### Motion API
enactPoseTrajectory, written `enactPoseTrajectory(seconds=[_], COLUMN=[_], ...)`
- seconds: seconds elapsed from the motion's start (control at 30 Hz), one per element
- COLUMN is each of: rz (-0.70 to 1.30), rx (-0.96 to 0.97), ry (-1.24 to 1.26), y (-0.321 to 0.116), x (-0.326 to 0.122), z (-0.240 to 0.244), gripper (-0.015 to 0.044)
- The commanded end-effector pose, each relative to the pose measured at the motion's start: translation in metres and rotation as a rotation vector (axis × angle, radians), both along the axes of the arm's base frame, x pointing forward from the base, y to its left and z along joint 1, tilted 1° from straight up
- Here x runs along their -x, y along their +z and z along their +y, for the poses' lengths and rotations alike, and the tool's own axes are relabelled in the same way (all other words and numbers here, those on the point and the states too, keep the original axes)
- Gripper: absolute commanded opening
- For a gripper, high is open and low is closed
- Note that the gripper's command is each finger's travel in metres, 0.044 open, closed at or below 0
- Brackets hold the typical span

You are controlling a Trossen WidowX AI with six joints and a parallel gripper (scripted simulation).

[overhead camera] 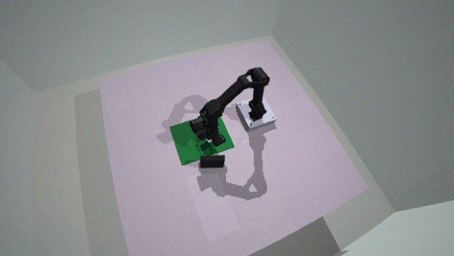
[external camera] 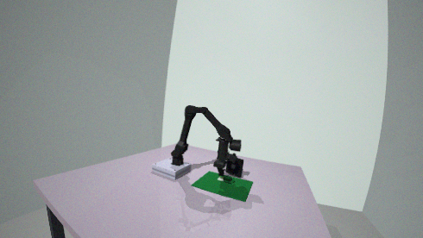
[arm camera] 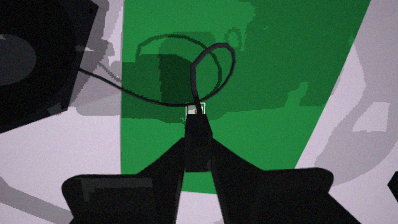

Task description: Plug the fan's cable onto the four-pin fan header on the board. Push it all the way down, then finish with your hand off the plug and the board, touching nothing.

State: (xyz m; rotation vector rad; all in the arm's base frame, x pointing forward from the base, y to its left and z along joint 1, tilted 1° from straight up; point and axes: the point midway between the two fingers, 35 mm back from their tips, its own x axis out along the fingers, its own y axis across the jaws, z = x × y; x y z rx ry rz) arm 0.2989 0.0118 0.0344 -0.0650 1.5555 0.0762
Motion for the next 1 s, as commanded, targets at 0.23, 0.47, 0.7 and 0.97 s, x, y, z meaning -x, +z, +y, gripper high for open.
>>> enactPoseTrajectory(seconds=[0.23, 0.47, 0.7, 0.97], rz=[0.001, 0.001, 0.001, 0.001], rx=[-0.002, -0.002, -0.002, -0.002], ry=[0.004, 0.003, 0.003, 0.003], y=[-0.0017, -0.0017, -0.0025, -0.0042], x=[-0.0005, -0.0016, -0.0016, -0.0011], z=[0.0004, 0.0005, 0.0005, 0.0005], gripper=[0.0, 0.0, 0.0, 0.0])
